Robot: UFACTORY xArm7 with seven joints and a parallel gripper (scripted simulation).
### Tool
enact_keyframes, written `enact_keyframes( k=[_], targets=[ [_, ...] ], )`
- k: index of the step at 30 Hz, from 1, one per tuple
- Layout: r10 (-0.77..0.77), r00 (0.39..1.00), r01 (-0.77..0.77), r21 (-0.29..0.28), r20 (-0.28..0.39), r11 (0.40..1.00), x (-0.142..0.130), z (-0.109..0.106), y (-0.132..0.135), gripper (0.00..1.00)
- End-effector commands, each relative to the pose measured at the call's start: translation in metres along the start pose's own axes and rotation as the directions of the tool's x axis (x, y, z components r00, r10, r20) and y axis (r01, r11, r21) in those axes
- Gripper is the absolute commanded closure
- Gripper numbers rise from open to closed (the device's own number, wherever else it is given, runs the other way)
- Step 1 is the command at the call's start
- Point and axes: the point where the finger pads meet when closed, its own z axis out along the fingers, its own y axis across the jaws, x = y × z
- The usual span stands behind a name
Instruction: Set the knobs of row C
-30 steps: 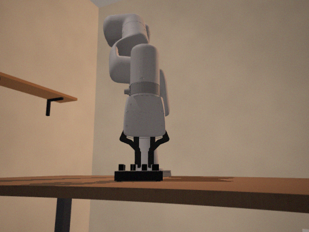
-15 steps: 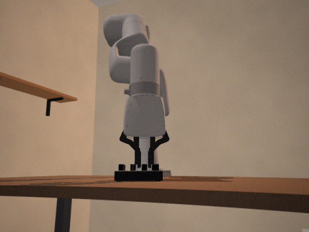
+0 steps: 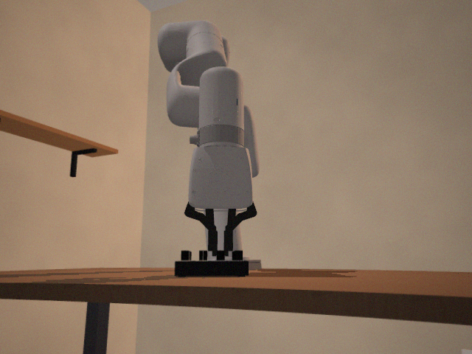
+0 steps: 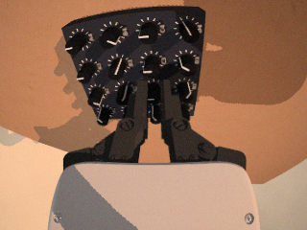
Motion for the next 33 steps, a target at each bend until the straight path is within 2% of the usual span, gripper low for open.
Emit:
enact_keyframes(
  k=[1, 33],
  targets=[
    [0.0, 1.0, 0.0, 0.0, 0.004, 1.0, -0.0015, -0.0015, 0.0001, 0.92],
    [-0.036, 0.999, 0.036, 0.0, 0.004, 0.999, -0.0015, -0.0015, 0.0001, 0.92]
  ],
)
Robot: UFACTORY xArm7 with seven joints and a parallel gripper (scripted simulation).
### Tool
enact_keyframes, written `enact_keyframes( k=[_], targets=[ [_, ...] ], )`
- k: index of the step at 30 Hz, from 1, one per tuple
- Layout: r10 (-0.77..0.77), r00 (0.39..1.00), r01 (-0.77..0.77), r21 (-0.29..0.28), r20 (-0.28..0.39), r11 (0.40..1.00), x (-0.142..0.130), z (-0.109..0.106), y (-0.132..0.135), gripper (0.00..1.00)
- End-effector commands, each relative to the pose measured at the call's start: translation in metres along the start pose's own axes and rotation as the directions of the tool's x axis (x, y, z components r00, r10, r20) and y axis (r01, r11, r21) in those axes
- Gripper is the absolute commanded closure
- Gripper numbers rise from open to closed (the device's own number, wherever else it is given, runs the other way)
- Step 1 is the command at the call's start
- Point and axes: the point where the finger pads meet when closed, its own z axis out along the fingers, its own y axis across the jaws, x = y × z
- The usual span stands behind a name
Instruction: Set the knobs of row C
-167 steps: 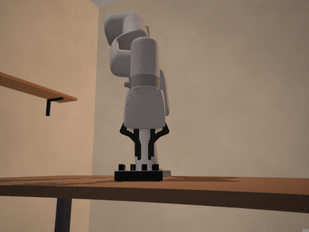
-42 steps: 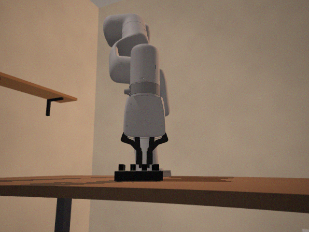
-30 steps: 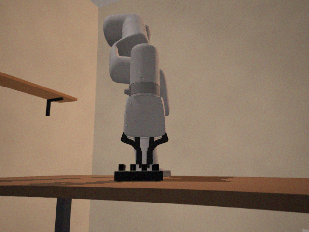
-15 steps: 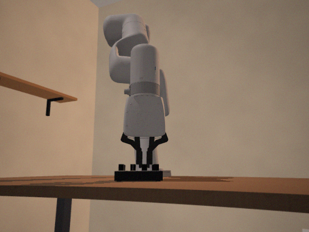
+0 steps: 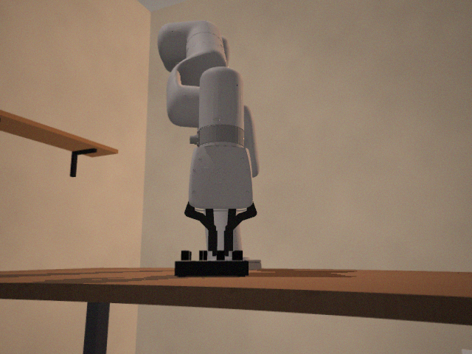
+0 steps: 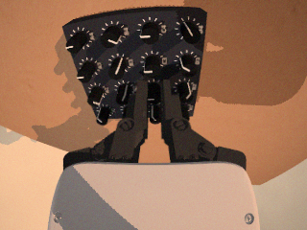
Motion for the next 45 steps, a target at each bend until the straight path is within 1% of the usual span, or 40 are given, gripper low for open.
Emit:
enact_keyframes(
  k=[1, 9, 19, 21, 25, 31, 36, 38, 45],
  targets=[
    [-0.025, 1.0, 0.025, 0.0, 0.004, 1.0, -0.0015, -0.0015, 0.0001, 0.92],
    [-0.079, 0.997, 0.079, 0.0, 0.004, 0.997, -0.0015, -0.0015, 0.0001, 0.92],
    [-0.222, 0.975, 0.222, 0.001, 0.004, 0.975, -0.0015, -0.0015, 0.0001, 0.92],
    [-0.222, 0.975, 0.222, 0.001, 0.004, 0.975, -0.0015, -0.0015, 0.0001, 0.92],
    [-0.297, 0.955, 0.297, 0.001, 0.004, 0.955, -0.0015, -0.0015, 0.0001, 0.92],
    [-0.421, 0.907, 0.421, 0.002, 0.004, 0.907, -0.0015, -0.0015, 0.0001, 0.92],
    [-0.529, 0.849, 0.529, 0.002, 0.003, 0.849, -0.0015, -0.0014, 0.0001, 0.92],
    [-0.529, 0.849, 0.529, 0.002, 0.003, 0.849, -0.0015, -0.0014, 0.0001, 0.92],
    [-0.676, 0.737, 0.676, 0.003, 0.003, 0.737, -0.0015, -0.0014, 0.0001, 0.92]
  ],
)
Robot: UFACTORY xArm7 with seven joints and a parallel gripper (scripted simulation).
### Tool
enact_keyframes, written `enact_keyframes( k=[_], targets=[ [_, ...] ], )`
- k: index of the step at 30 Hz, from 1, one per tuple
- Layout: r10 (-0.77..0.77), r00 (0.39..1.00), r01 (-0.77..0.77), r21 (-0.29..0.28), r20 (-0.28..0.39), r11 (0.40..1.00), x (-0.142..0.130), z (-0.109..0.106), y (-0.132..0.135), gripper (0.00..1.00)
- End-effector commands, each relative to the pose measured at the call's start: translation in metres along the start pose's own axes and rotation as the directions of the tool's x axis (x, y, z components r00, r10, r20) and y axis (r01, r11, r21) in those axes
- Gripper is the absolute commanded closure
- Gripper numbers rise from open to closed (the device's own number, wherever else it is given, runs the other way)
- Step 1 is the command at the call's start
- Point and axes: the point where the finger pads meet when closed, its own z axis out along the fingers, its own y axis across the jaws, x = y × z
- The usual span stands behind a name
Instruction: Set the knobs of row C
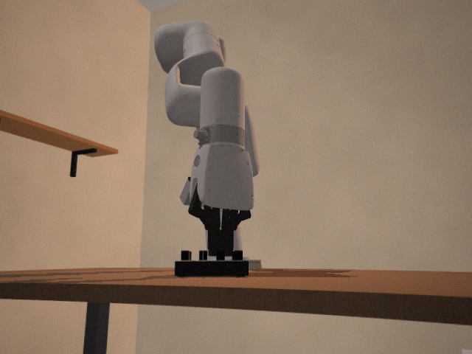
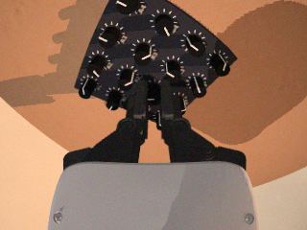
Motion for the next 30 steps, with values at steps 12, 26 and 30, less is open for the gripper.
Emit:
enact_keyframes(
  k=[12, 26, 30],
  targets=[
    [-0.375, 0.927, 0.376, -0.003, 0.008, 0.927, -0.0012, -0.0015, -0.0009, 0.92],
    [-0.641, 0.768, 0.641, 0.0, 0.008, 0.768, -0.0012, -0.0014, -0.0009, 0.92],
    [-0.685, 0.728, 0.685, 0.0, 0.008, 0.728, -0.0012, -0.0014, -0.0009, 0.92]
  ],
)
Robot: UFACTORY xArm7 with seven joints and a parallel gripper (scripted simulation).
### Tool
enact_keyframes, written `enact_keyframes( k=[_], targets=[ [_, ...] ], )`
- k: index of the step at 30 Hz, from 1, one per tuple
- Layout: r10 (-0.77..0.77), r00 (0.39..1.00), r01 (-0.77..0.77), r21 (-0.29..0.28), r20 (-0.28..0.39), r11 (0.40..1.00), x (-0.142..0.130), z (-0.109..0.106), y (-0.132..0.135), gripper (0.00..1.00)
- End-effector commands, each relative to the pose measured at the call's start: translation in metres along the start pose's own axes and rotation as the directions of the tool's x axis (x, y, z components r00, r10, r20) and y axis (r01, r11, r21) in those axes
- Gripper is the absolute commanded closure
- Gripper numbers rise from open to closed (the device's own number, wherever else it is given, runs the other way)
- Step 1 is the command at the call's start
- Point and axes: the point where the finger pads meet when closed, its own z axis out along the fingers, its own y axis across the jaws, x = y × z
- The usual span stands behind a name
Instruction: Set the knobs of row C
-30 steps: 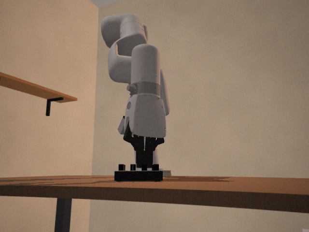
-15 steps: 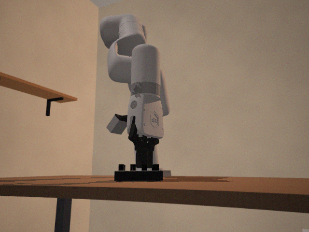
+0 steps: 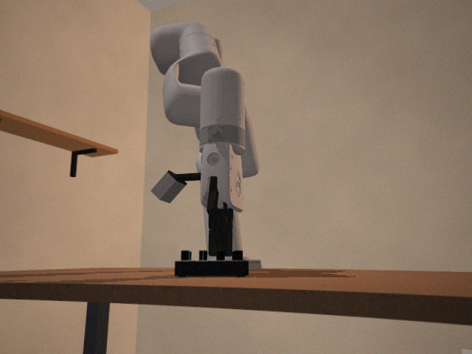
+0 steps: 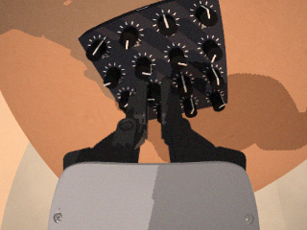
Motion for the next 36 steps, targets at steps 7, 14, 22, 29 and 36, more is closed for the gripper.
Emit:
enact_keyframes(
  k=[7, 14, 22, 29, 36],
  targets=[
    [-0.193, 0.981, 0.193, 0.0, 0.009, 0.981, -0.0004, -0.0014, -0.0015, 0.92],
    [-0.254, 0.967, 0.254, 0.001, 0.009, 0.967, -0.0004, -0.0014, -0.0015, 0.92],
    [-0.313, 0.95, 0.313, 0.001, 0.008, 0.95, -0.0004, -0.0014, -0.0015, 0.92],
    [-0.334, 0.943, 0.334, 0.002, 0.008, 0.943, -0.0004, -0.0014, -0.0015, 0.92],
    [-0.337, 0.941, 0.337, 0.002, 0.008, 0.941, -0.0004, -0.0014, -0.0015, 0.92]
  ],
)
